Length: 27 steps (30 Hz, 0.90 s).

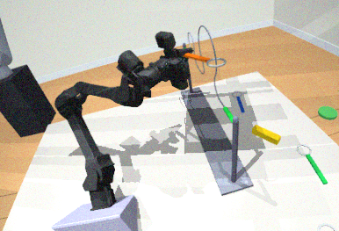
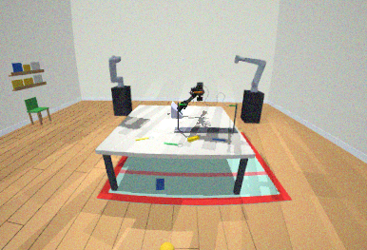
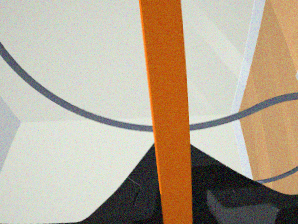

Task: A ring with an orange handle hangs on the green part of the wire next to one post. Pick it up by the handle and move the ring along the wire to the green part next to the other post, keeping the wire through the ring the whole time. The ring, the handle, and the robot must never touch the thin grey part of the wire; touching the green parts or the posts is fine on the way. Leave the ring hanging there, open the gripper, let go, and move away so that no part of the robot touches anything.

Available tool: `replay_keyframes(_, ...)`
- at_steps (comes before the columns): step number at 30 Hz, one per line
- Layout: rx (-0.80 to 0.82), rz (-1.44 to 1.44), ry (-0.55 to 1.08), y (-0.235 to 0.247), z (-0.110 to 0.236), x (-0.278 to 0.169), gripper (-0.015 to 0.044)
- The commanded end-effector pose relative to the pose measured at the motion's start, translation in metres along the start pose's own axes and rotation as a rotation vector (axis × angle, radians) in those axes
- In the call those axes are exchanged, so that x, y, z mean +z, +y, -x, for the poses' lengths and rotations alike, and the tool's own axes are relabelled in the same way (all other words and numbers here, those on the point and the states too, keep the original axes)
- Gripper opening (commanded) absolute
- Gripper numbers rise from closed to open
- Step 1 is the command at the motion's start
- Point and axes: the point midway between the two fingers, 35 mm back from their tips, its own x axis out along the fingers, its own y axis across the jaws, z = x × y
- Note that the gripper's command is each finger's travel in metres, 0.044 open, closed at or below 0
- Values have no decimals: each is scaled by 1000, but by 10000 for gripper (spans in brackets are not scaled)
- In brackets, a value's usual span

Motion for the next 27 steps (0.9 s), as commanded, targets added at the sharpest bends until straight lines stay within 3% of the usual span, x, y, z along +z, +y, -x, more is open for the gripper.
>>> replay_keyframes(1, 26, -40, -6, 2, 0, 0, -150)
replay_keyframes(27, 182, -321, -40, 12, 0, 2, -150)
